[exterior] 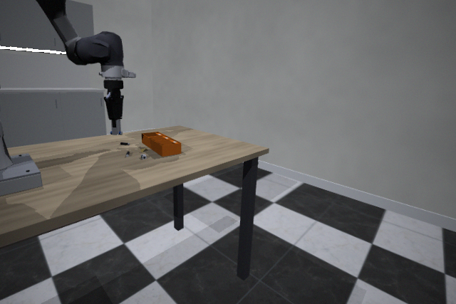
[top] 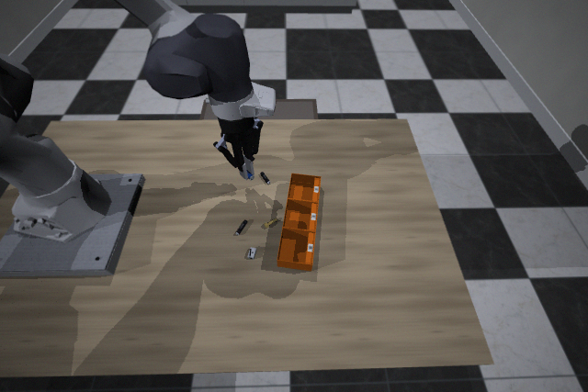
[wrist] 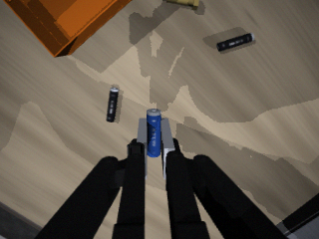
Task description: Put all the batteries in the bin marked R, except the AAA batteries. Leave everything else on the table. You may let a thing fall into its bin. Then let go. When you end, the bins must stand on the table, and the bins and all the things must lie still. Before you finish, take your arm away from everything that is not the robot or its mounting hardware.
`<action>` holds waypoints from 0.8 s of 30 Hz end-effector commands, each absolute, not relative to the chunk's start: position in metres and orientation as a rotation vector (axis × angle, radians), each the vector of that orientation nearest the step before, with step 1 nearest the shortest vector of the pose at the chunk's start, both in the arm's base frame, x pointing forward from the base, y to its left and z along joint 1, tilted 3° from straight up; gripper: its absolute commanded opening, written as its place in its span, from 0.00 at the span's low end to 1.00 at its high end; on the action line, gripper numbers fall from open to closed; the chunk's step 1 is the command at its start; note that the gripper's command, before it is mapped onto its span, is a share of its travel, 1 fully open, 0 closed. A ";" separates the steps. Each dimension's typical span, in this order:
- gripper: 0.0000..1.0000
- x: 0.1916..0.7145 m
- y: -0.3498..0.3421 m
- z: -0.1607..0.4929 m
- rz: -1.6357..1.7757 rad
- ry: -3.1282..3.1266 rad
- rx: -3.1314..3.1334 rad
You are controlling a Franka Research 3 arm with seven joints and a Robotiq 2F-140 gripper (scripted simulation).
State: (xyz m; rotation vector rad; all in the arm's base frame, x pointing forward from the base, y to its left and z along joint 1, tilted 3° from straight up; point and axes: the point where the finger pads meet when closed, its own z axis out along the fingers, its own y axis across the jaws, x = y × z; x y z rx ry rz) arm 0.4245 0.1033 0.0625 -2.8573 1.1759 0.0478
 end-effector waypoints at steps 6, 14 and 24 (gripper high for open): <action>0.05 0.425 0.103 0.069 0.049 1.184 -2.857; 0.05 0.438 0.083 0.068 0.049 1.184 -2.857; 0.05 0.472 0.034 0.065 0.049 1.184 -2.857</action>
